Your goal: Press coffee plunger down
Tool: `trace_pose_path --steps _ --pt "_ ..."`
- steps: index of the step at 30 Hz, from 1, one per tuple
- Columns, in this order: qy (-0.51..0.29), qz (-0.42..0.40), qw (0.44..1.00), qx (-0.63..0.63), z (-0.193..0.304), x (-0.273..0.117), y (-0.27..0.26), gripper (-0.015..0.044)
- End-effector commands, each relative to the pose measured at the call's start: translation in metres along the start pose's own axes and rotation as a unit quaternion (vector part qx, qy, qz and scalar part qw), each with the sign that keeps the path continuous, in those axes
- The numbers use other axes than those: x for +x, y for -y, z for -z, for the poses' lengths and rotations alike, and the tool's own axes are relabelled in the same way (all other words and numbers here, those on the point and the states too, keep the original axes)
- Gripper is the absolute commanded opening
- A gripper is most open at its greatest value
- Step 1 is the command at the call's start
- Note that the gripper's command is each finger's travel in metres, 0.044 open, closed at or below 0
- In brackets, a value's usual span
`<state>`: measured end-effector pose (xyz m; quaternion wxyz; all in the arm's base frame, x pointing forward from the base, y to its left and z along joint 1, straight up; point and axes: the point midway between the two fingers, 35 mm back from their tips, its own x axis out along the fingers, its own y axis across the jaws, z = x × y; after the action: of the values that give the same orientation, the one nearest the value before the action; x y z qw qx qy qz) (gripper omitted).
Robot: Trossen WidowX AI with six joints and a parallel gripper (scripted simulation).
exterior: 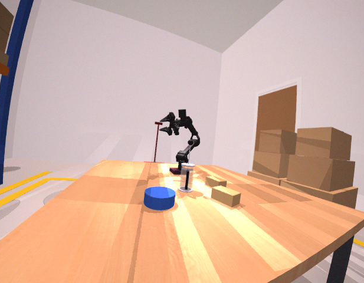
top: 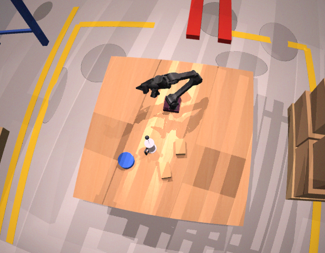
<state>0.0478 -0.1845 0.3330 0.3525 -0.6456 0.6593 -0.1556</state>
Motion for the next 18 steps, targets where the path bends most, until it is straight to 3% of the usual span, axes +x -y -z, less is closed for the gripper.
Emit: trace_pose_path --steps 1,8,14,18 --pt "0.004 0.002 1.000 0.007 -0.001 0.000 0.001 0.0426" --pt "0.129 0.044 0.966 0.220 -0.040 0.004 0.048 0.0440" --pt "0.285 0.008 0.853 0.438 -0.092 -0.008 0.099 0.0440" --pt "0.332 -0.024 0.802 0.497 -0.110 -0.016 0.114 0.0440"
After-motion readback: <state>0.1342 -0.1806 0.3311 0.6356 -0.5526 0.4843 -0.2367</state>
